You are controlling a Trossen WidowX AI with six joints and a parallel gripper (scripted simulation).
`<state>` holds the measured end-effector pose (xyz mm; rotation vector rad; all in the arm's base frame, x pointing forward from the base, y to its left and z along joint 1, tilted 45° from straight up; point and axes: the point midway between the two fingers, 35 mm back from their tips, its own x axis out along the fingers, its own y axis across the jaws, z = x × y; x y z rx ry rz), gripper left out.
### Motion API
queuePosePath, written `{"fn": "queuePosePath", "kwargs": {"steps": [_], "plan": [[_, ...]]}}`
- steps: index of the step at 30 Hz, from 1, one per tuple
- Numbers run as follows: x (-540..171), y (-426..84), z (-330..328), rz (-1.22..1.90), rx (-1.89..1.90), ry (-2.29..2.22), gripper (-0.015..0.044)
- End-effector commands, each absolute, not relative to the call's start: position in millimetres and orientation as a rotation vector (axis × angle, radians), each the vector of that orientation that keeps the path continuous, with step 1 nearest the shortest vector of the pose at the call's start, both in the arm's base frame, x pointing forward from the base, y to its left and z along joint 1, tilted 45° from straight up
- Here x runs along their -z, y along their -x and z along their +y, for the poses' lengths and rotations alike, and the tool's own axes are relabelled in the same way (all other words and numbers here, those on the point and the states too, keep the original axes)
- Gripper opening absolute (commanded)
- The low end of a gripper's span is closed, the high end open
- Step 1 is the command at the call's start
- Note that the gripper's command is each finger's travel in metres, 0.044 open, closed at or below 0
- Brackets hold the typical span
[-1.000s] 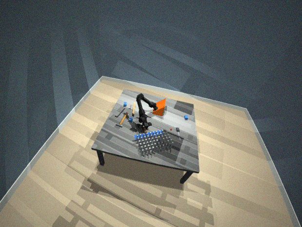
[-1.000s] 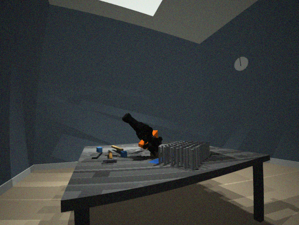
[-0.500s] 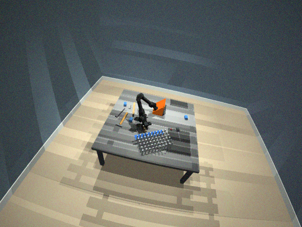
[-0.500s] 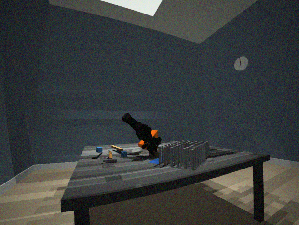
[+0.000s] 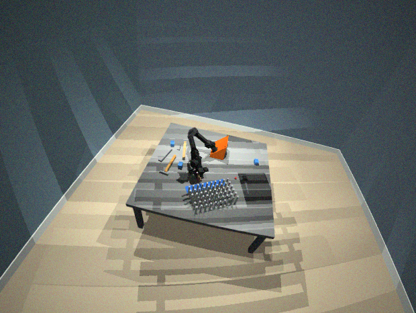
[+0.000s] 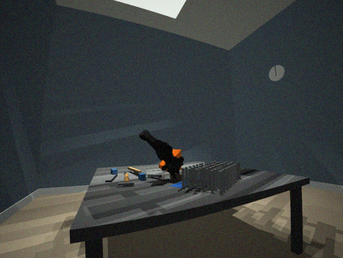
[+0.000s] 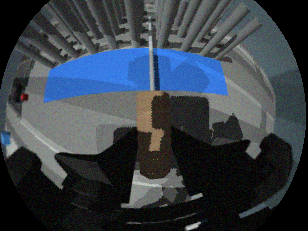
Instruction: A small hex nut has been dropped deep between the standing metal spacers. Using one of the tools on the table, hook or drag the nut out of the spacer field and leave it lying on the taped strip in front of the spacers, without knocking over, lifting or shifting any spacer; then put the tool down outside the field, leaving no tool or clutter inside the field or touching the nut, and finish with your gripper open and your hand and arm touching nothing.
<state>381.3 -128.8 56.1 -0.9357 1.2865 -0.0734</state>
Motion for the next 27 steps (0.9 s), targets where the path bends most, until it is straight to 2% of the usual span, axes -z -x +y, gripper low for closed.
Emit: {"fn": "queuePosePath", "kwargs": {"steps": [1, 27], "plan": [[-56.7, -378.5, -129.3, 1.283, 0.066, 0.934, 0.0000], [-62.4, -362.7, -134.5, 1.284, 0.066, 0.935, 0.0000]]}}
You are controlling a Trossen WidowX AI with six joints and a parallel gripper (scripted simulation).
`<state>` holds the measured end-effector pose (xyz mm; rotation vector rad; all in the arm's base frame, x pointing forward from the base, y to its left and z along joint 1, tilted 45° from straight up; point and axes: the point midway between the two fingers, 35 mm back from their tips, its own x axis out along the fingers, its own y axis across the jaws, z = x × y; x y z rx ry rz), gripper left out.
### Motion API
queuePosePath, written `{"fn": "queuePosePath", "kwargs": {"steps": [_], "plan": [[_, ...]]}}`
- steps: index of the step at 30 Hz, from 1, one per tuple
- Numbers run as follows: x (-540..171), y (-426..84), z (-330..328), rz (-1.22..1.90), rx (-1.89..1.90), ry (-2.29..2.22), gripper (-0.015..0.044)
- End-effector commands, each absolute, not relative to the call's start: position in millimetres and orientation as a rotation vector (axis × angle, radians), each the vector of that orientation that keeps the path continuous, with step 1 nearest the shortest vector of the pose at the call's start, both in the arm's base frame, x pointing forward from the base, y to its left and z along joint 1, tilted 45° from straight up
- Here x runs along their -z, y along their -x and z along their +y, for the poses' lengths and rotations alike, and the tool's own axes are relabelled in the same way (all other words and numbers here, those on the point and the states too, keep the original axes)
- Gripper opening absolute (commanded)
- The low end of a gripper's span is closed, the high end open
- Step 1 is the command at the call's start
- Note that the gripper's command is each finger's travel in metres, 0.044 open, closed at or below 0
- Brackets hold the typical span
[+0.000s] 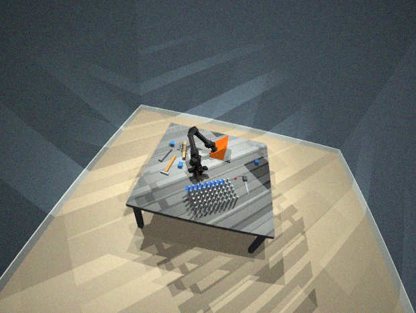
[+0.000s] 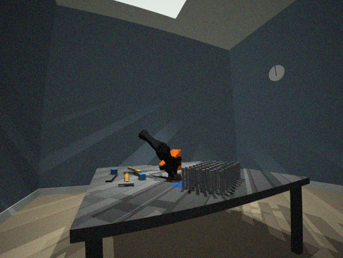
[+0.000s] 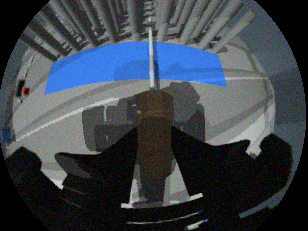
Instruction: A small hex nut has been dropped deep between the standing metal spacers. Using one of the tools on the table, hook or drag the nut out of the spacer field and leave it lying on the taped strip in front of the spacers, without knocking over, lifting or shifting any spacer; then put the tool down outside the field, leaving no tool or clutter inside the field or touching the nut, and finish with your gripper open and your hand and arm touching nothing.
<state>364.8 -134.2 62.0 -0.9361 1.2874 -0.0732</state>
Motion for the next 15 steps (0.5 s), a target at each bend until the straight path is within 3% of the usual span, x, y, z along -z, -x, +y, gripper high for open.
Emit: {"fn": "queuePosePath", "kwargs": {"steps": [1, 15], "plan": [[-62.6, -362.1, -134.7, 1.284, 0.066, 0.935, 0.0000], [-65.5, -354.0, -137.3, 1.284, 0.066, 0.935, 0.0000]]}}
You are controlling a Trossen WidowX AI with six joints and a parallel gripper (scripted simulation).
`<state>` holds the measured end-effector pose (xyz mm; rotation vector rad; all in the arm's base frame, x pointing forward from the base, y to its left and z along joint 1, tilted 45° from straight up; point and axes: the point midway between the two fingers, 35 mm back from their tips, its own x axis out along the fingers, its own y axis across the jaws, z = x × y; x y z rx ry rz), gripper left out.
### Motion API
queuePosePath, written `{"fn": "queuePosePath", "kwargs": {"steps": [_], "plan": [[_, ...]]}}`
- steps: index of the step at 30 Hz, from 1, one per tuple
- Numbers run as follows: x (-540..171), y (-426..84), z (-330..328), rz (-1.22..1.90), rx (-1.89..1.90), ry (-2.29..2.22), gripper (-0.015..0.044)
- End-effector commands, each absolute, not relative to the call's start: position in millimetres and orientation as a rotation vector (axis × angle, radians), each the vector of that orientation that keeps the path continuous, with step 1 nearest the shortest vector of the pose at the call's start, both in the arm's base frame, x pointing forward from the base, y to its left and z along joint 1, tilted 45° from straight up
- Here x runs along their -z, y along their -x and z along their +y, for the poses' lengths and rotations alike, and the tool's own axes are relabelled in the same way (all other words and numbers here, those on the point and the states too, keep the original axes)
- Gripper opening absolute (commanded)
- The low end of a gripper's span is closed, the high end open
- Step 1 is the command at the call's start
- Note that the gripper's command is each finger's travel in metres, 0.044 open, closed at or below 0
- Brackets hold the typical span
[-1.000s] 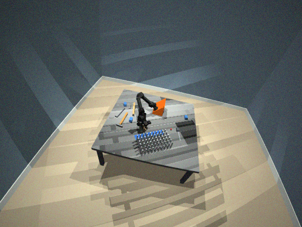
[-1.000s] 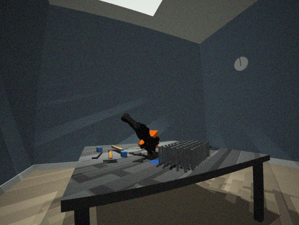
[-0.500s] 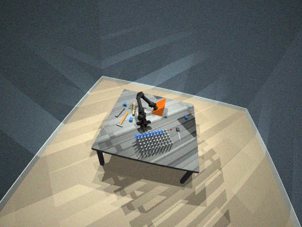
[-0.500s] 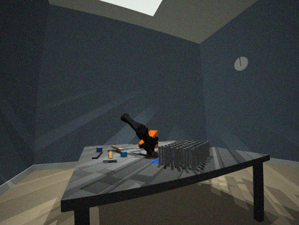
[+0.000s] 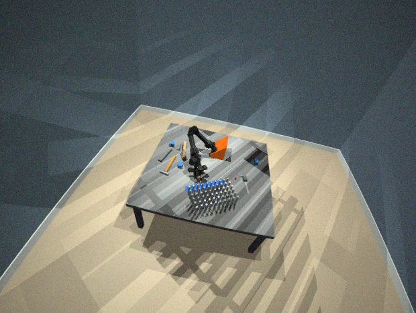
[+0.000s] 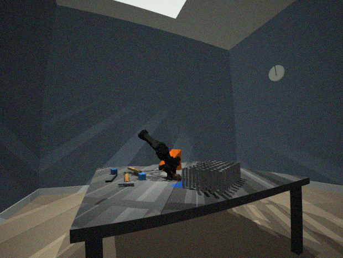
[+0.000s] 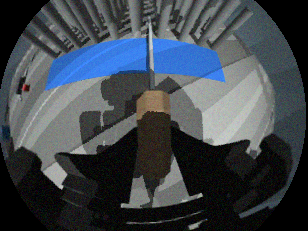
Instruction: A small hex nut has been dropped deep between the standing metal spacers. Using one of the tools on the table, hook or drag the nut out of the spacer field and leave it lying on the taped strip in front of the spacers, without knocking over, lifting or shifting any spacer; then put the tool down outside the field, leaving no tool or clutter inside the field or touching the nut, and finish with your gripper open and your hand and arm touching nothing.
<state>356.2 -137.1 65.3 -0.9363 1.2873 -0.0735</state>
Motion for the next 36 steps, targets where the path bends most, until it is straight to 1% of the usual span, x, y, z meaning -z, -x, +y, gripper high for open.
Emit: {"fn": "queuePosePath", "kwargs": {"steps": [1, 36], "plan": [[-65.7, -353.4, -137.5, 1.284, 0.066, 0.935, 0.0000], [-72.8, -332.9, -144.2, 1.286, 0.065, 0.936, 0.0000]]}}
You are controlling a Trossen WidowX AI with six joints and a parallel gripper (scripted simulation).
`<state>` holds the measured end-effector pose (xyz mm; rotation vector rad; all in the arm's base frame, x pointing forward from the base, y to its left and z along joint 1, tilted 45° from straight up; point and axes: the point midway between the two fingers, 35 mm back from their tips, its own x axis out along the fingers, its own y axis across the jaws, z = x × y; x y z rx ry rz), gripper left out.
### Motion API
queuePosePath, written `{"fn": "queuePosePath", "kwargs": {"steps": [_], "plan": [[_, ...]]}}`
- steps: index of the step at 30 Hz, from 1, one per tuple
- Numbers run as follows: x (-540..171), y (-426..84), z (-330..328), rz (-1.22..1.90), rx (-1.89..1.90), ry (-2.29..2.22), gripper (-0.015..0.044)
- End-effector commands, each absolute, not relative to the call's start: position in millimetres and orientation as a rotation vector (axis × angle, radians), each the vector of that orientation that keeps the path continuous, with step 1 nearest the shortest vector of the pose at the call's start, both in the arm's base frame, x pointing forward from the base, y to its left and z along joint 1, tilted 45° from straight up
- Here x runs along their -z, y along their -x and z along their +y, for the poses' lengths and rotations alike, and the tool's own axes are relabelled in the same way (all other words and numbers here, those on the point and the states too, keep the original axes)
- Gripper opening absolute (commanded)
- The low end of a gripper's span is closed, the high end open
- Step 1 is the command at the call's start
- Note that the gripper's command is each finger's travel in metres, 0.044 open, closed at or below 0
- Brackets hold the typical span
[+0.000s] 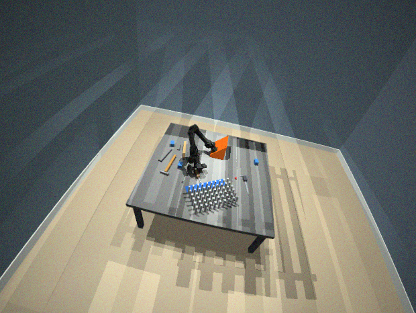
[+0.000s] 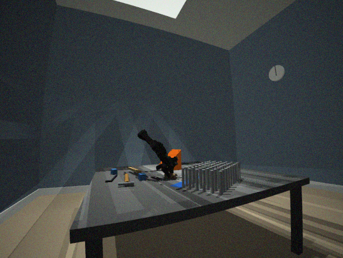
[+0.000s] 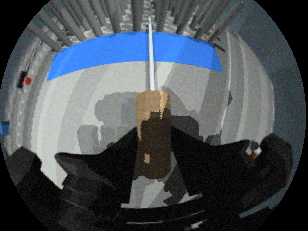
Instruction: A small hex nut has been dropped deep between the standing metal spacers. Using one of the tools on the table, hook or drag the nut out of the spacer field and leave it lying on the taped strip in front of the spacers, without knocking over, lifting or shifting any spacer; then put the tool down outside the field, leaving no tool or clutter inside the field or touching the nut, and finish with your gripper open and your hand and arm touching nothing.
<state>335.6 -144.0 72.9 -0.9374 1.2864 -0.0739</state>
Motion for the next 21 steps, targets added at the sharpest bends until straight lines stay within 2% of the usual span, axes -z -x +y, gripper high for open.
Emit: {"fn": "queuePosePath", "kwargs": {"steps": [1, 21], "plan": [[-73.0, -332.3, -144.4, 1.286, 0.065, 0.936, 0.0000], [-77.3, -320.6, -148.2, 1.286, 0.065, 0.936, 0.0000]]}}
